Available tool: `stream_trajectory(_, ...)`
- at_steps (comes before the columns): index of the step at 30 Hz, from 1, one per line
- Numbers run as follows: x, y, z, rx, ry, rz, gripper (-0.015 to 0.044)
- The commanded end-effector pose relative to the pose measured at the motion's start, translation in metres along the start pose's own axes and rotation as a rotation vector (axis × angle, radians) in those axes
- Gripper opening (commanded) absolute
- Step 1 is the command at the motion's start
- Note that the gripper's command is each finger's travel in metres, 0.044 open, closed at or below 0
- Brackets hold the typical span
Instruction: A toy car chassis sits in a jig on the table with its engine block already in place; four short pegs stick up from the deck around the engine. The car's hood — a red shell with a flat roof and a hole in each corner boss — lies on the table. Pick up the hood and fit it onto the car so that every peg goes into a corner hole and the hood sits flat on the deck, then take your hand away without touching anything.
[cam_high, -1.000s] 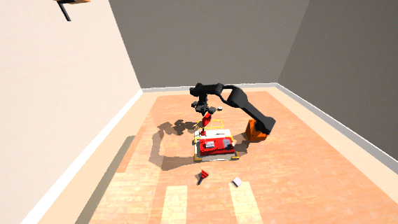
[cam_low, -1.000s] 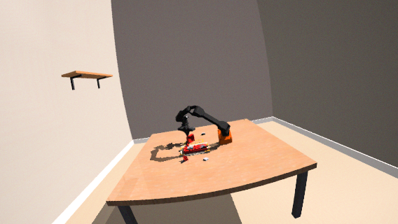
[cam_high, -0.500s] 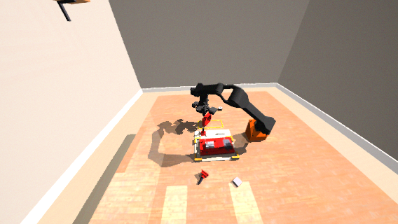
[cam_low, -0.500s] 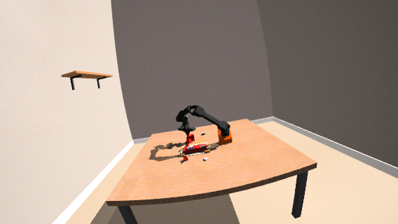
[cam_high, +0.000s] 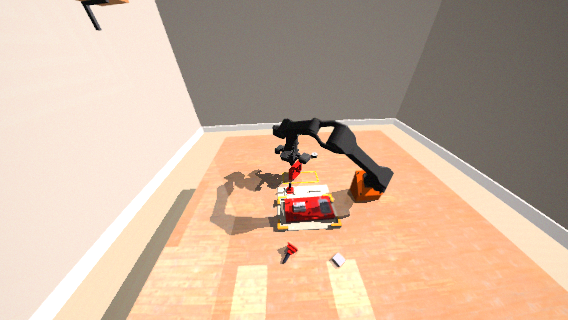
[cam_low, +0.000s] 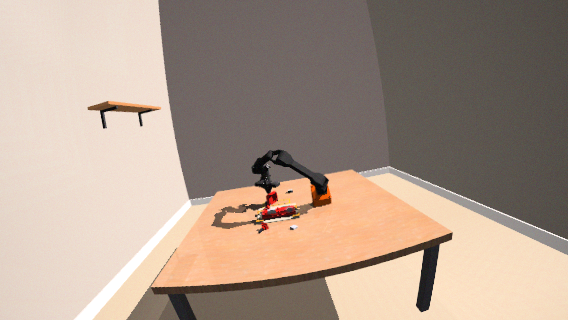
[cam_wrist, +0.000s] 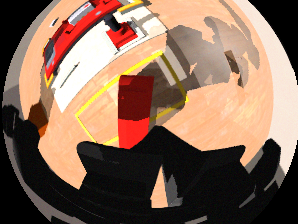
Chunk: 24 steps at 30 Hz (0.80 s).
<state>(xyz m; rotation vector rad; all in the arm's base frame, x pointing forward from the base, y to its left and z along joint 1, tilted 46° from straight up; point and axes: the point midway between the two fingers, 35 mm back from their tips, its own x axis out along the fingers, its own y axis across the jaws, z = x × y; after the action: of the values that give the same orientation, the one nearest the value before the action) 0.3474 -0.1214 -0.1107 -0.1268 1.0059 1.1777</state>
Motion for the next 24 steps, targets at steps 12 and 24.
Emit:
stream_trajectory(12, -0.0009, 0.0057, 0.0003, 0.003, -0.003, -0.003, 0.0)
stream_trajectory(24, -0.001, 0.0106, 0.0003, 0.003, -0.003, -0.002, 0.0)
